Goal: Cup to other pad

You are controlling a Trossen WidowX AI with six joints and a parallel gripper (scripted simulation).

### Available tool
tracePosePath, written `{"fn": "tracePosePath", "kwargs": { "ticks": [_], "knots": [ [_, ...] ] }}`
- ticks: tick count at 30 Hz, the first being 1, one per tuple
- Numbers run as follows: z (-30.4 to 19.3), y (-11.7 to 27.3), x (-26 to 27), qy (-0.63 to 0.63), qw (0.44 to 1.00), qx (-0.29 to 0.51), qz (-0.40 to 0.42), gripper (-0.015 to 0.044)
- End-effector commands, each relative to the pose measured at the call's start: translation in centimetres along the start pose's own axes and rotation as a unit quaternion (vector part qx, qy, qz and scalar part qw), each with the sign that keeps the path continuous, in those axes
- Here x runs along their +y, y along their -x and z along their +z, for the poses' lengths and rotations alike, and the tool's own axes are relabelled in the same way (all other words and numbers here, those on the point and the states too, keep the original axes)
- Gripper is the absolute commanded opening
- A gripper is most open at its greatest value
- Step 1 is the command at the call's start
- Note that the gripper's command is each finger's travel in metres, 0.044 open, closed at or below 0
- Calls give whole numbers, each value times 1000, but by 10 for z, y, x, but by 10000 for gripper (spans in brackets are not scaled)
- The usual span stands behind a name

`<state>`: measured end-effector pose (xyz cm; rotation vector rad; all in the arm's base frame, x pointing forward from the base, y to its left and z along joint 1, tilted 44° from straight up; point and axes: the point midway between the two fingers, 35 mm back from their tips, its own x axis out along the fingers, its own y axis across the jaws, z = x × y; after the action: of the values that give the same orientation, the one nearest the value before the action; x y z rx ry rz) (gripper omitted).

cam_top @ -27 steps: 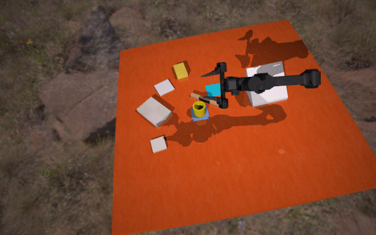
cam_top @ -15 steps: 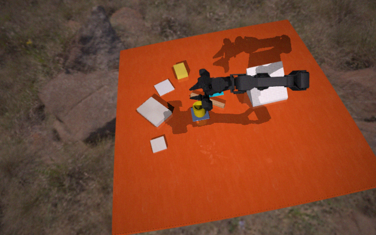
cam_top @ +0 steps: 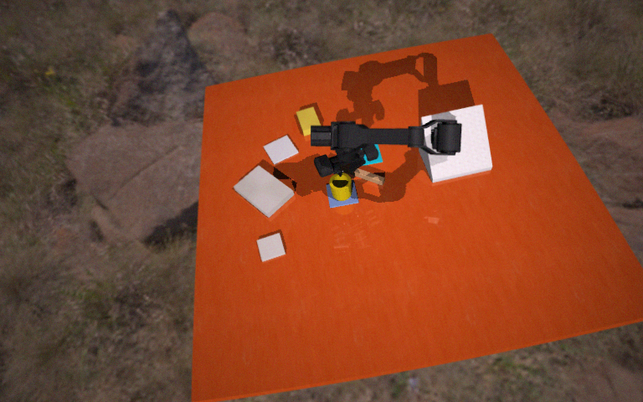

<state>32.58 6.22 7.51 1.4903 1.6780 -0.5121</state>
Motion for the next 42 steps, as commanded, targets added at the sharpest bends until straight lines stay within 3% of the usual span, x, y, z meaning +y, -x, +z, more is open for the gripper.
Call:
{"fn": "tracePosePath", "kwargs": {
  "ticks": [1,42],
  "knots": [
    [-1,-10,-9,-119,990,55,-45,167],
    [-3,-59,-12,-119,990,55,-45,167]
  ]
}}
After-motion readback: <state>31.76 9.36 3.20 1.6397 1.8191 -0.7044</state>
